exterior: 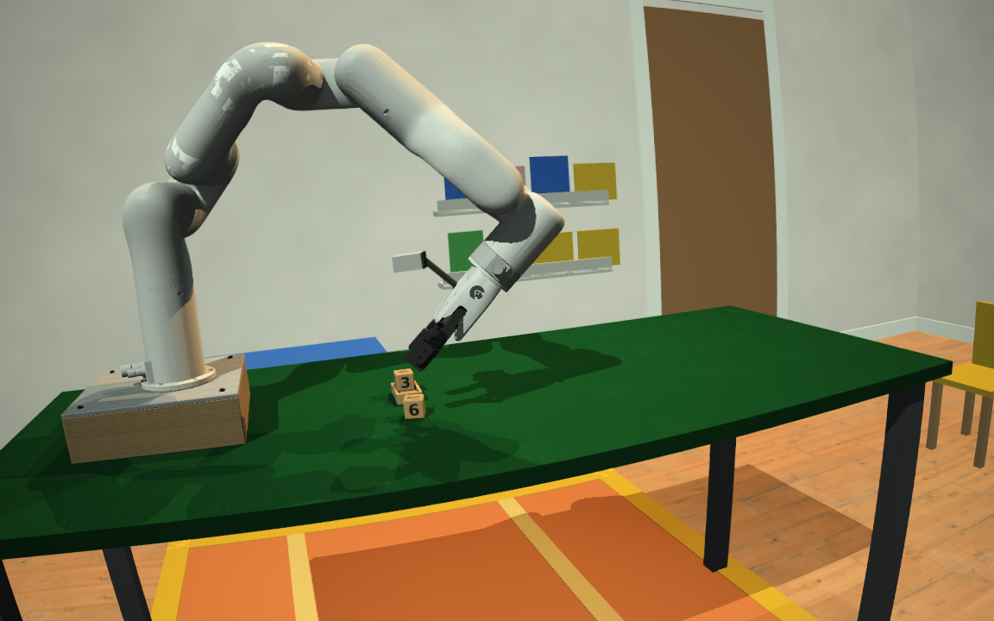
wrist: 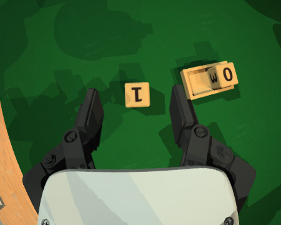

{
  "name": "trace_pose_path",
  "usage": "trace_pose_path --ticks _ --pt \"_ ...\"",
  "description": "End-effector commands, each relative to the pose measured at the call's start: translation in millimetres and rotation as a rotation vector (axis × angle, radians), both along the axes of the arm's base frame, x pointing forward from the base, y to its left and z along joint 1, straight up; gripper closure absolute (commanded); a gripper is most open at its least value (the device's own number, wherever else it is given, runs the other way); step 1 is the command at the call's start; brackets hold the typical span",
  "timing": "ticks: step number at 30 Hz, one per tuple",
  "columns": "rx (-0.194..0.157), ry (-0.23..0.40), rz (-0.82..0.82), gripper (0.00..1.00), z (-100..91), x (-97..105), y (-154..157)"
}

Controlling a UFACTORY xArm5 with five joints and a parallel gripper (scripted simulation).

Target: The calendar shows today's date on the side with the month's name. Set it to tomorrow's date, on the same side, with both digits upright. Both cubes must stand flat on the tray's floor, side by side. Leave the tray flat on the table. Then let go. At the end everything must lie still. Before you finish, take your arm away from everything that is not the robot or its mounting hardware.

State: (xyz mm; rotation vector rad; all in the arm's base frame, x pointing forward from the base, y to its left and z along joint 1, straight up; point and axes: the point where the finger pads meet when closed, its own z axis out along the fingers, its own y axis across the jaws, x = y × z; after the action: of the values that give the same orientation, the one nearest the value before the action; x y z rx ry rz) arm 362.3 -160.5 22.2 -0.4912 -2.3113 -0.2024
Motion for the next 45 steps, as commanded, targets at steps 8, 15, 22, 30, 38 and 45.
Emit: trace_pose_path --ticks 8,15,22,30,38,45 --pt "-0.080 -0.181 0.000 0.31 2.4 -1 1" --pt "-0.123 -0.278 0.000 0.31 4.3 -4 2" --pt "-0.143 -0.324 0.000 0.31 4.2 -4 2" --pt "-0.218 -0.493 0.000 0.31 6.5 -8 4" --pt "-0.230 -0.520 0.000 0.31 6.3 -9 4" --pt "-0.300 -0.677 0.000 0.31 7.0 -12 5"
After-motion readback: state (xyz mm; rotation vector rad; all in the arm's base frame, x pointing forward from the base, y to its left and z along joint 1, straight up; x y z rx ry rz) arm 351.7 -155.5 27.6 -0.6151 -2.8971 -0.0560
